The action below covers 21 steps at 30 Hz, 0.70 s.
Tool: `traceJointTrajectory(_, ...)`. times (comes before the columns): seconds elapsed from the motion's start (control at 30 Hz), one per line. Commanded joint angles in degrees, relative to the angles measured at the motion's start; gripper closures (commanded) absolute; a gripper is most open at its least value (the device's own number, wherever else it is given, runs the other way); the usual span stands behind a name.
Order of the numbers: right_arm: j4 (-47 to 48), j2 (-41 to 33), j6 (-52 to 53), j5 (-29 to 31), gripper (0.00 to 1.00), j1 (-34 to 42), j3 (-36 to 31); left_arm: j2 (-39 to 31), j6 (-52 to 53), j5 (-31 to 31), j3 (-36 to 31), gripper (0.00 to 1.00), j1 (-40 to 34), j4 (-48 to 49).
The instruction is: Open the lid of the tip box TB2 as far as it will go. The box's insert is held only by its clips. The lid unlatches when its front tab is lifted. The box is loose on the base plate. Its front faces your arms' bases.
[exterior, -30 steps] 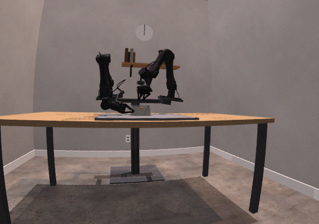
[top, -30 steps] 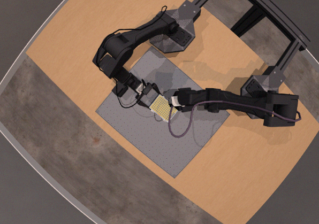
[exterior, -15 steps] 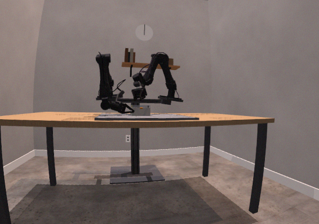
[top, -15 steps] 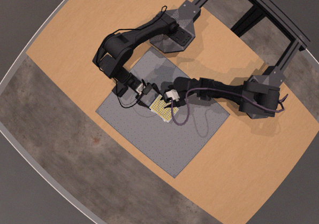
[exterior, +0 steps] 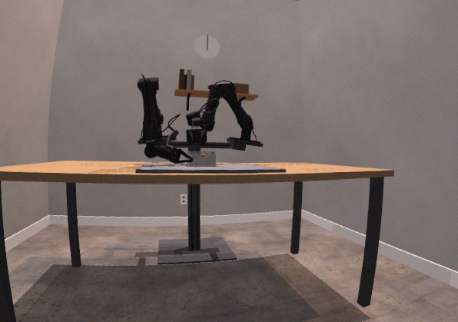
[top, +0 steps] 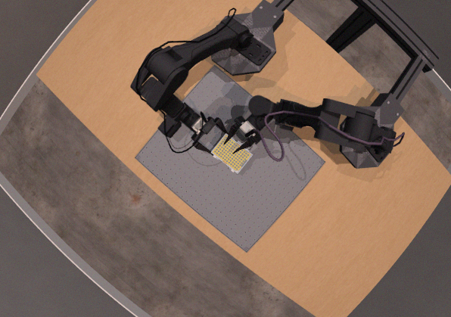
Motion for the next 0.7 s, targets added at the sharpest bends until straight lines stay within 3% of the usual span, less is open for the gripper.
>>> traceJointTrajectory(0.0,-0.4,0.7,0.1,-0.7,0.16,0.0,0.2,2.2,-3.8,-8.2,2.0,0.57,-2.5,9.3)
traceJointTrajectory(0.2,-0.4,0.7,0.1,-0.7,0.16,0.0,0.2,8.7,-6.0,-14.3,2.0,0.57,-5.3,16.7)
traceJointTrajectory(0.37,-0.4,0.7,0.1,-0.7,0.16,0.0,0.2,13.9,-1.0,-13.8,2.0,0.57,-6.7,19.9)
traceJointTrajectory(0.67,-0.4,0.7,0.1,-0.7,0.16,0.0,0.2,19.6,-1.0,-16.7,2.2,0.57,-8.6,25.0)
